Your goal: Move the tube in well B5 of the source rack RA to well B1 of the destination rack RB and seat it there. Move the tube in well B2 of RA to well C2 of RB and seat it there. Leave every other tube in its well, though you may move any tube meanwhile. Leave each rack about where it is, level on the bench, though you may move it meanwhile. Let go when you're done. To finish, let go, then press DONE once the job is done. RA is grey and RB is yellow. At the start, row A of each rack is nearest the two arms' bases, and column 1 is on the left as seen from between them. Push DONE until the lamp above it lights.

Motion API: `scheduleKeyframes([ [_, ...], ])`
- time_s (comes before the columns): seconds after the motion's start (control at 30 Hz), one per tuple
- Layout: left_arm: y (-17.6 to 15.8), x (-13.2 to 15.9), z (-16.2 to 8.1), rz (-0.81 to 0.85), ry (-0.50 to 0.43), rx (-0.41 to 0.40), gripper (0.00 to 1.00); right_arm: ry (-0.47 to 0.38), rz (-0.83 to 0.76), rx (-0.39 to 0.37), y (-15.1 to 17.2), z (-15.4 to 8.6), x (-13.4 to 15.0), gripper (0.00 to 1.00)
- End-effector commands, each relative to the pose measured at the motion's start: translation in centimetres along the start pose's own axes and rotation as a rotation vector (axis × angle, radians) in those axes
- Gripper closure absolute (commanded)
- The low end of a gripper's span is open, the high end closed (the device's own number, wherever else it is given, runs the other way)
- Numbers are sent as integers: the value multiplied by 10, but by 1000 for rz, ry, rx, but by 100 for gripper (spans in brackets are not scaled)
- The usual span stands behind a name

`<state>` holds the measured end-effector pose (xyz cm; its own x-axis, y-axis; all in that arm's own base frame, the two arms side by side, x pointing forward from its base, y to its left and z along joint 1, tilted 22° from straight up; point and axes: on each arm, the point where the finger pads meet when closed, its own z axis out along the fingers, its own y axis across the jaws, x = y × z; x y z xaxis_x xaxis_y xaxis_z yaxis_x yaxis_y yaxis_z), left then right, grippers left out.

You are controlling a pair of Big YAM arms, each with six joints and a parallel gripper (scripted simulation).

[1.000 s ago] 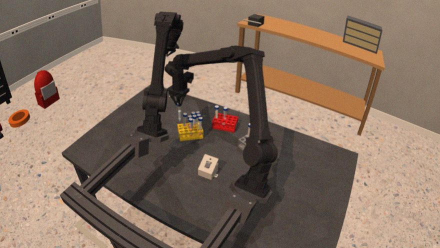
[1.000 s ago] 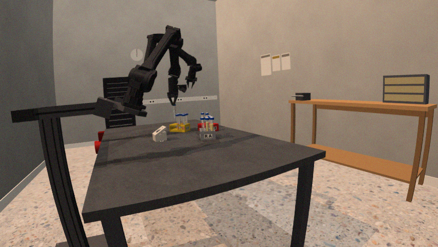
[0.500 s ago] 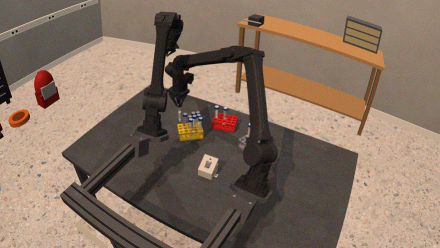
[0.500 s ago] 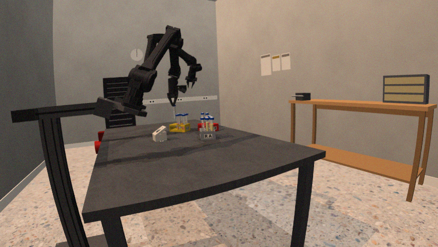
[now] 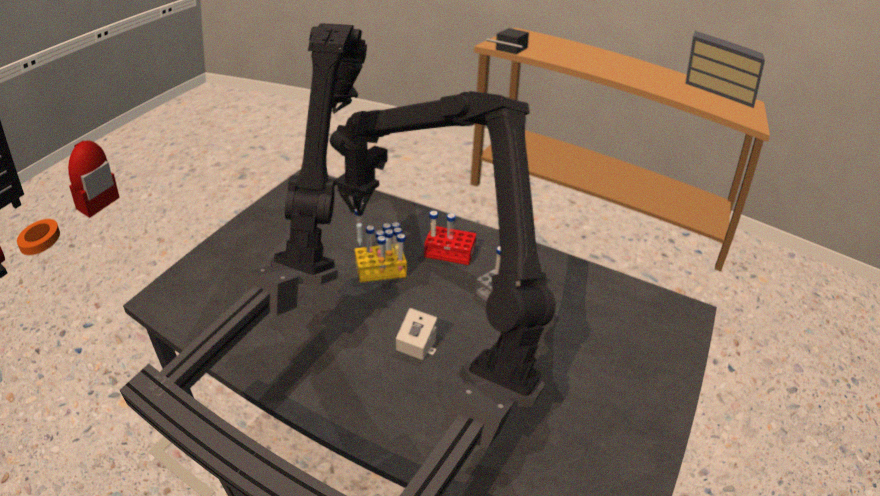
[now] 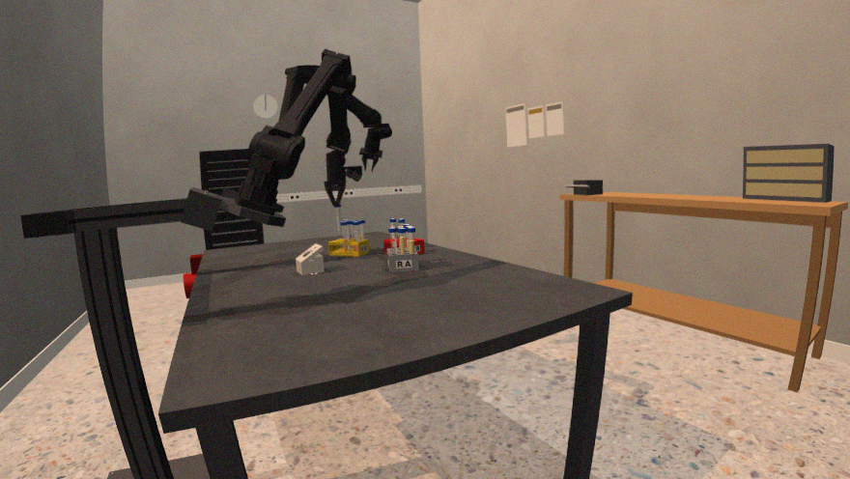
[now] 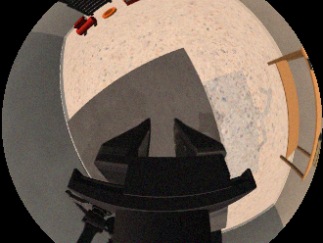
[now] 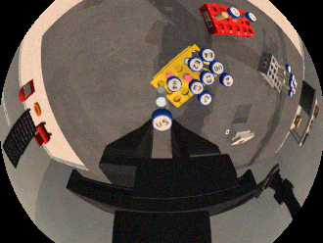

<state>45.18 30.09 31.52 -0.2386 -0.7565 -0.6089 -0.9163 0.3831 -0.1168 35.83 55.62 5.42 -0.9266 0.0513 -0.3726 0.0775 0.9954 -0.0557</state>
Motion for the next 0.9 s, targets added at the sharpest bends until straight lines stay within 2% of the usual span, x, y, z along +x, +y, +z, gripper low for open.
scheduleKeyframes([
  [0.0,-5,-15,-13,-13,-31,21,70,3,1,3,-2,13,-4,100],
  [0.37,-5,-15,-13,-13,-31,21,70,2,1,2,-2,15,-4,100],
  [0.4,-5,-15,-13,-13,-31,21,70,-6,10,-15,0,5,-9,100],
  [0.57,-5,-15,-13,-13,-31,21,70,2,0,0,0,17,-3,100],
  [0.87,-5,-15,-13,-13,-31,21,70,3,-2,4,-2,21,-2,100],
])
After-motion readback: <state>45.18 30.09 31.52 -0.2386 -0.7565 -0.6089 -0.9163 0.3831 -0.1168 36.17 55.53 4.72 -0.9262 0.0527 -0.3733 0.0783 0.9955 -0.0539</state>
